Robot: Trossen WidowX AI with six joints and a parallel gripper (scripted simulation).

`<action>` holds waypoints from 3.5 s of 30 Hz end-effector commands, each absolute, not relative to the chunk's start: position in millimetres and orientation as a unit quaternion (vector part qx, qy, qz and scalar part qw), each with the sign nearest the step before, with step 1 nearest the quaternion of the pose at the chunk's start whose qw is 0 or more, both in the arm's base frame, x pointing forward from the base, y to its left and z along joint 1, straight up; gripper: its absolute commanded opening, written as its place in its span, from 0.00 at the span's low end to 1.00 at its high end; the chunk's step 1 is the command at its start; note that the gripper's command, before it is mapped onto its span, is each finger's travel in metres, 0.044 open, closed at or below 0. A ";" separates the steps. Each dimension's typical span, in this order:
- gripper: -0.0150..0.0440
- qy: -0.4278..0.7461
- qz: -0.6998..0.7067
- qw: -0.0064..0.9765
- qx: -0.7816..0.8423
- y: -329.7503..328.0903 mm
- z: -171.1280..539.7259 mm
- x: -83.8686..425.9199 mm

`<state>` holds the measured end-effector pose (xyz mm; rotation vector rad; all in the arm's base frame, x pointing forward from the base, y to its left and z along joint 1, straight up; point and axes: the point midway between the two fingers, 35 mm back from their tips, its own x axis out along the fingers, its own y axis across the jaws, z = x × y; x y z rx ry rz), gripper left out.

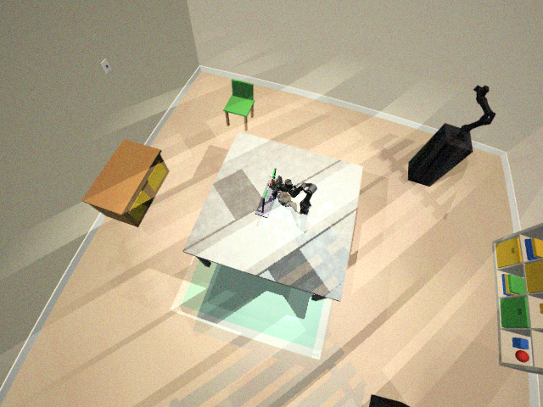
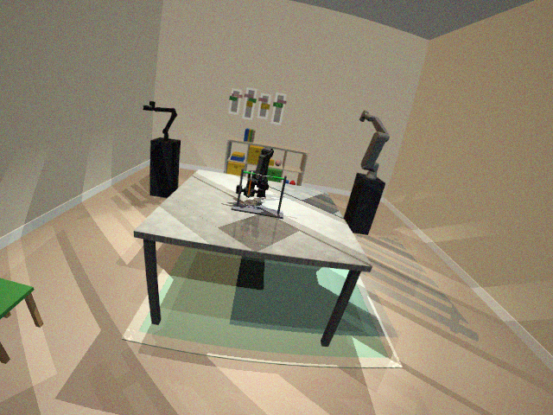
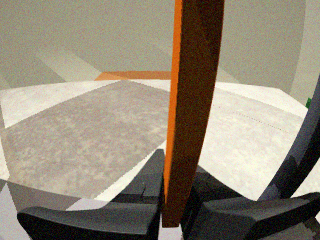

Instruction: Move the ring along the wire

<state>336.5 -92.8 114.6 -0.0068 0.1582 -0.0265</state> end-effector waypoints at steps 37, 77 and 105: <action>0.00 0.079 -0.016 0.997 -0.004 -95.1 133.2 336.4; 0.00 0.083 -0.015 0.996 -0.003 -76.6 133.4 337.4; 0.00 0.086 -0.018 0.996 -0.028 -55.7 133.7 338.3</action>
